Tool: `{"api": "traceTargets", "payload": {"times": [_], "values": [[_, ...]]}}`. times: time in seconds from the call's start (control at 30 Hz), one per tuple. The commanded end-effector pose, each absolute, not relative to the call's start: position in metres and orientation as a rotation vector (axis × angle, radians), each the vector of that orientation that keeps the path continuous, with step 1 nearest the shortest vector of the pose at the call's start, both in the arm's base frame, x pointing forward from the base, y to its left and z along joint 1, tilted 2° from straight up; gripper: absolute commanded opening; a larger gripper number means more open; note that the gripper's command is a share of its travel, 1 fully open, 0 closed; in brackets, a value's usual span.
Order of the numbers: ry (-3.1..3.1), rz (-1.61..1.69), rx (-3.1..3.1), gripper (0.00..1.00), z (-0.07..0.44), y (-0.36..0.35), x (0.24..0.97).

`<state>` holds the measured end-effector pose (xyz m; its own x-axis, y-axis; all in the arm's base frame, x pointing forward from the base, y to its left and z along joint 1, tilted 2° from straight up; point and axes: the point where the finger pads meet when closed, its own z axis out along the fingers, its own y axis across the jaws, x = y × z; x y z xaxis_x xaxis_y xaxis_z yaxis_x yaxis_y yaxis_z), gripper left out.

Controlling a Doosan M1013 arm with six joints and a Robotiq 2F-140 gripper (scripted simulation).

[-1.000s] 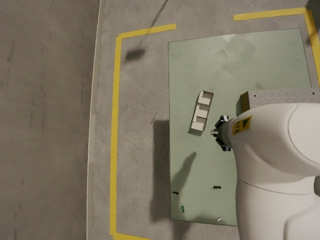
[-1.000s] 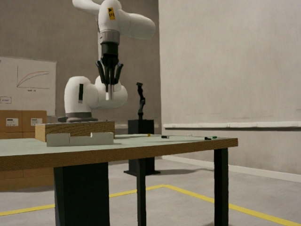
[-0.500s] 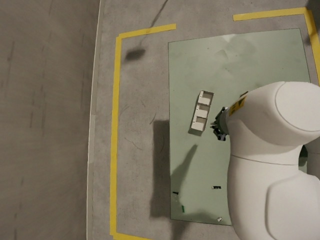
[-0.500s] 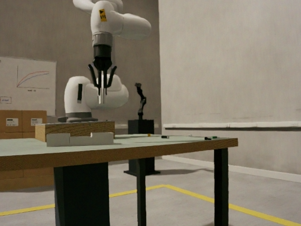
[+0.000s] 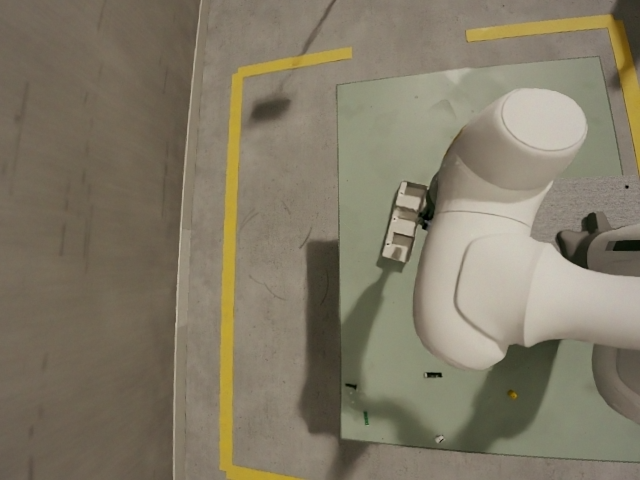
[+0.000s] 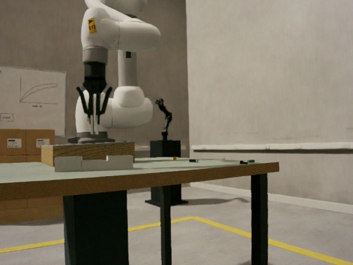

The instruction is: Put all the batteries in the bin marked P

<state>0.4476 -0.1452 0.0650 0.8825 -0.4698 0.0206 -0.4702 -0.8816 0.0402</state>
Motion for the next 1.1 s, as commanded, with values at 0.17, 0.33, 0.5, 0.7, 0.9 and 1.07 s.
{"api": "traceTargets", "payload": {"times": [0.17,0.33,0.5,0.7,0.9,1.07], "values": [[-0.751,0.019,3.007,0.15,0.039,-0.204,0.445],[-0.751,0.019,3.007,0.15,0.023,-0.238,0.442],[-0.751,0.019,3.007,0.15,0.023,-0.238,0.442],[-0.751,0.019,3.007,0.15,0.012,-0.238,0.442],[-0.751,0.019,3.007,0.15,-0.003,-0.239,0.442],[-0.751,0.019,3.007,0.15,-0.017,-0.239,0.442]]}}
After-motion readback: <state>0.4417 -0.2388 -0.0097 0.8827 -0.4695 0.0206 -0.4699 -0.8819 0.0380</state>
